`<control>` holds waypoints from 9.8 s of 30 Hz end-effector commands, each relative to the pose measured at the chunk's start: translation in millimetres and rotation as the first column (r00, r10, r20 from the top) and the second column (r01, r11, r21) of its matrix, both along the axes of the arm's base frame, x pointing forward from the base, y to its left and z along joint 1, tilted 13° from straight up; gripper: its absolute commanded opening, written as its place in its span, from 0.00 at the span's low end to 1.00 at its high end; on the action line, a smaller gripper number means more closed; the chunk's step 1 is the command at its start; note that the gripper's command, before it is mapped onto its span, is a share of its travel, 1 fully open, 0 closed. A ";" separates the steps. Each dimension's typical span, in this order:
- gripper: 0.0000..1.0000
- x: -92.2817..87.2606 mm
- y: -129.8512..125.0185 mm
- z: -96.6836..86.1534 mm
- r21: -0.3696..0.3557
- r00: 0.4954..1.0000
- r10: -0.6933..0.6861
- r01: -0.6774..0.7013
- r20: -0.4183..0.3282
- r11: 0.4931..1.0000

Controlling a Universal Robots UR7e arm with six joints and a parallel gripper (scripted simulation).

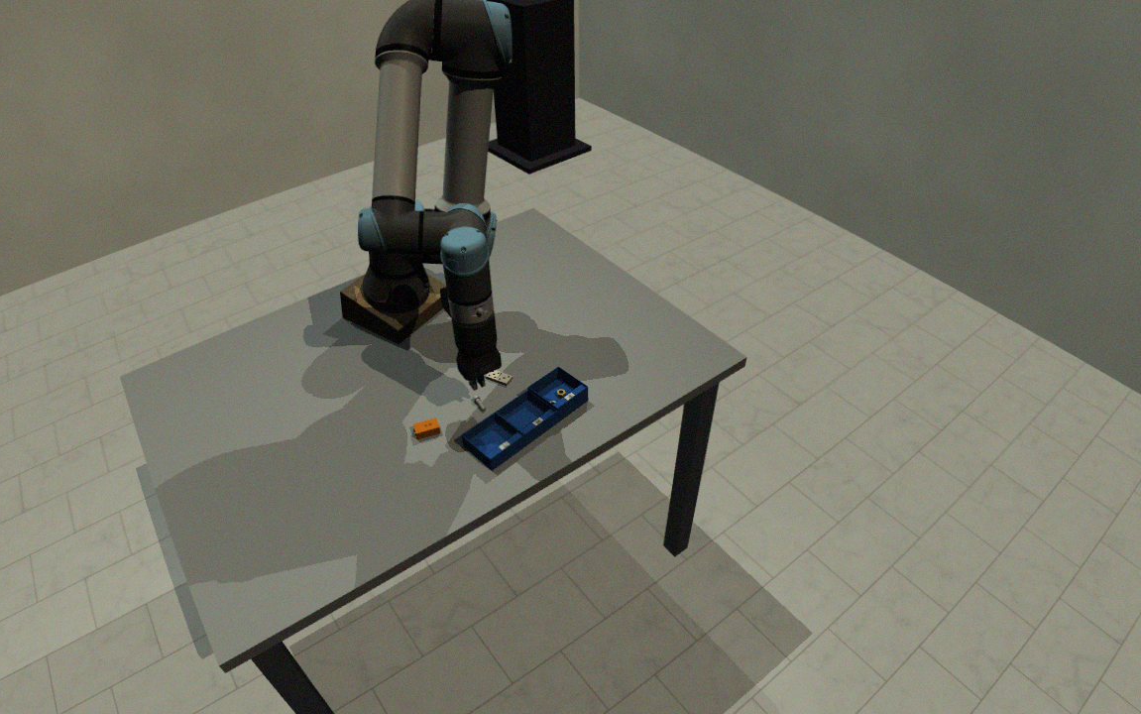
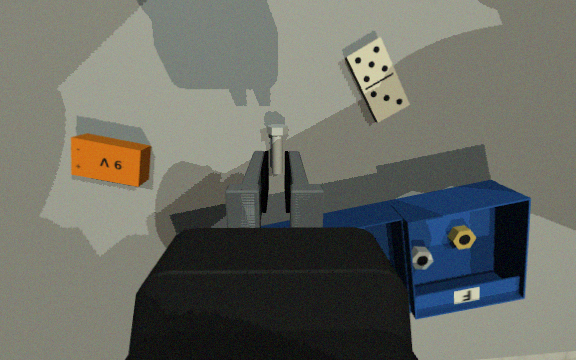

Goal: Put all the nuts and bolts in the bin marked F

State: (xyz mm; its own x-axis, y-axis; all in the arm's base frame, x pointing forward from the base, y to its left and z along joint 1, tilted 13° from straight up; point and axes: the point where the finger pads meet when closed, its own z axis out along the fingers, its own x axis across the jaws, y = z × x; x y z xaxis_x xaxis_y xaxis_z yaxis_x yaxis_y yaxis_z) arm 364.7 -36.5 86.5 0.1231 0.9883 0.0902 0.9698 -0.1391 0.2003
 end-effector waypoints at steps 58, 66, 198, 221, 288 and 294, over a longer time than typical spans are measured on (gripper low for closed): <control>0.62 -3.8 -1.2 16.6 0.000 1.000 0.000 0.000 0.000 1.000; 0.62 -2.1 -0.7 8.8 0.000 1.000 0.000 0.000 0.000 1.000; 0.00 62.7 98.3 26.1 -0.075 0.943 0.333 -0.331 0.011 0.941; 0.00 79.9 124.9 31.6 -0.232 0.426 0.902 -0.886 -0.068 0.401; 0.62 85.2 126.4 7.8 -0.280 -0.158 0.970 -0.937 -0.187 -0.207; 0.62 85.2 126.4 7.8 -0.280 -0.158 0.970 -0.937 -0.187 -0.207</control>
State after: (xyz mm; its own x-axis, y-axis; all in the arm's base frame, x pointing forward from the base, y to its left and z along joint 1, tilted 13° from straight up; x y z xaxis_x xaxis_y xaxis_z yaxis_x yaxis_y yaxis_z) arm 449.6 89.8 93.8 -0.9741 -0.0733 -0.2138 -0.0851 0.9953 0.0468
